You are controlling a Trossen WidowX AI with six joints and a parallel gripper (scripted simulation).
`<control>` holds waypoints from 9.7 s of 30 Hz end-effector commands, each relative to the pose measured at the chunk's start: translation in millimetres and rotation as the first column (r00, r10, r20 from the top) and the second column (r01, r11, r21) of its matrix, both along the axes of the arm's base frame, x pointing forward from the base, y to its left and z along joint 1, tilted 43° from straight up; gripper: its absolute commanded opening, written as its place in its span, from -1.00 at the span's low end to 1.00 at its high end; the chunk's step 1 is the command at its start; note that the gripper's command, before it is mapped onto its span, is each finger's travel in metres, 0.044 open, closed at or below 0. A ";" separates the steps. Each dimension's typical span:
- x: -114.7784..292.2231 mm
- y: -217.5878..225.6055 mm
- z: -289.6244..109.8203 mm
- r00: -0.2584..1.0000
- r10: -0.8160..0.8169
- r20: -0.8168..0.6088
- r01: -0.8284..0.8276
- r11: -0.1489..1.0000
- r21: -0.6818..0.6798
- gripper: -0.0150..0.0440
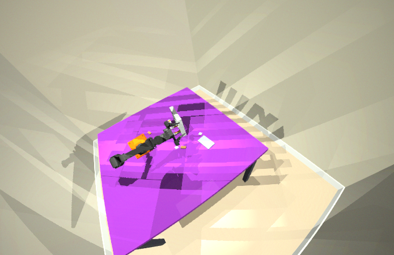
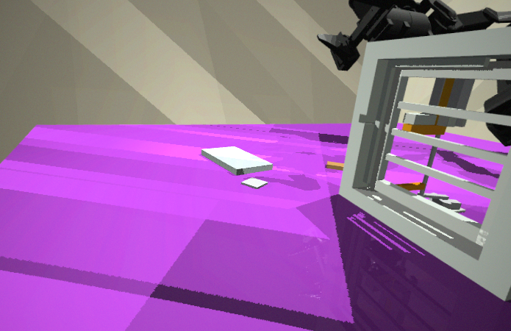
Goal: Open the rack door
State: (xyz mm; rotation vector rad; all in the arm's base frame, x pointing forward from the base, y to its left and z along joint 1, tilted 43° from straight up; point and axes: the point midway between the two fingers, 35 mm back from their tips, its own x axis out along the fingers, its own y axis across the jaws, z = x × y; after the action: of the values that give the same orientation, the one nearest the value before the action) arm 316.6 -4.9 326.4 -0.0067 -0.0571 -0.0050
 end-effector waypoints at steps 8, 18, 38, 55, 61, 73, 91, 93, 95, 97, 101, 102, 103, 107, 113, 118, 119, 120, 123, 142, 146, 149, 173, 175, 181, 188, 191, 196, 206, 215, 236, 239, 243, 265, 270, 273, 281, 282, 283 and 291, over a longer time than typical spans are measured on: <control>21.4 14.2 -24.4 0.982 0.007 -0.191 0.011 0.996 0.091 0.50; 40.3 41.9 -64.0 0.888 0.005 -0.460 0.076 0.984 0.158 0.50; 33.3 93.0 -128.5 0.553 -0.148 -0.820 0.249 0.968 -0.006 0.50; 6.0 127.2 -151.3 0.308 -0.417 -0.855 0.261 0.901 -0.345 0.50; -3.5 136.9 -150.4 0.257 -0.526 -0.811 0.246 0.847 -0.472 0.50; -7.0 139.5 -152.4 0.222 -0.596 -0.772 0.224 0.802 -0.554 0.50; -0.9 121.2 -173.8 0.128 -0.633 -0.764 0.176 0.772 -0.611 0.50; -0.4 119.1 -176.2 0.117 -0.636 -0.762 0.170 0.769 -0.616 0.50; 0.1 117.0 -178.5 0.106 -0.640 -0.761 0.164 0.766 -0.621 0.50; 0.6 114.9 -180.9 0.095 -0.643 -0.760 0.158 0.763 -0.626 0.50; 1.4 110.6 -185.6 0.074 -0.649 -0.757 0.146 0.758 -0.636 0.50; 1.6 109.5 -186.7 0.068 -0.651 -0.756 0.143 0.757 -0.638 0.50; 1.8 108.4 -187.9 0.063 -0.652 -0.755 0.139 0.755 -0.640 0.50; 2.5 104.1 -192.6 0.041 -0.658 -0.752 0.127 0.750 -0.649 0.50; 3.2 98.3 -198.7 0.012 -0.664 -0.748 0.109 0.744 -0.659 0.50; 3.2 98.1 -198.9 0.011 -0.664 -0.747 0.109 0.744 -0.660 0.14; 3.2 98.1 -198.9 0.011 -0.664 -0.747 0.109 0.744 -0.660 0.06; 3.2 98.1 -198.9 0.011 -0.664 -0.747 0.109 0.744 -0.660 -0.03; 3.2 98.1 -198.9 0.011 -0.664 -0.747 0.109 0.744 -0.660 -0.17; 3.2 98.1 -198.9 0.013 -0.657 -0.754 0.277 0.727 -0.629 -0.42; 3.3 98.1 -198.9 0.018 -0.649 -0.760 0.459 0.681 -0.570 -0.42; 3.3 98.1 -198.9 0.023 -0.644 -0.765 0.585 0.629 -0.512 -0.42; 3.2 98.0 -199.0 0.084 -0.628 -0.774 0.969 -0.129 0.210 -0.42; 3.2 98.0 -199.0 0.089 -0.629 -0.772 0.941 -0.200 0.272 -0.42; 3.2 98.0 -199.0 0.095 -0.631 -0.770 0.894 -0.286 0.345 -0.42; 3.2 98.0 -199.0 0.095 -0.631 -0.770 0.894 -0.286 0.345 -0.42; 3.2 98.0 -199.0 0.095 -0.631 -0.770 0.894 -0.286 0.345 -0.33; 3.2 98.0 -199.0 0.095 -0.631 -0.770 0.894 -0.286 0.345 0.11; 3.2 98.0 -198.9 0.086 -0.629 -0.773 0.957 -0.165 0.241 0.50; 3.2 98.0 -198.9 0.061 -0.627 -0.777 0.985 0.163 -0.053 0.50; 3.3 98.0 -198.9 0.014 -0.652 -0.758 0.366 0.709 -0.603 0.50; 3.3 98.0 -198.8 0.011 -0.658 -0.753 0.225 0.735 -0.639 0.50; 3.3 98.0 -198.8 0.009 -0.666 -0.746 0.029 0.746 -0.666 0.50; 3.3 98.0 -198.8 0.033 -0.705 -0.708 -0.870 0.329 -0.368 0.50; 3.3 98.0 -198.8 0.046 -0.709 -0.704 -0.963 0.156 -0.220 0.50; 3.3 98.0 -198.8 0.054 -0.710 -0.702 -0.991 0.047 -0.123 0.50; 3.3 98.0 -198.9 0.064 -0.711 -0.700 -0.997 -0.081 -0.008 0.50; 3.3 98.0 -198.9 0.064 -0.711 -0.700 -0.997 -0.081 -0.008 0.50; 3.3 98.0 -198.9 0.064 -0.711 -0.700 -0.997 -0.081 -0.008 0.50; 3.3 98.0 -198.9 0.064 -0.711 -0.700 -0.997 -0.081 -0.008 -0.12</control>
State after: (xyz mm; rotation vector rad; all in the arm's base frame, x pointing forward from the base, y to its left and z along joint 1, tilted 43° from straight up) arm 319.9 93.4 127.7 -1.8115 1.6547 0.7866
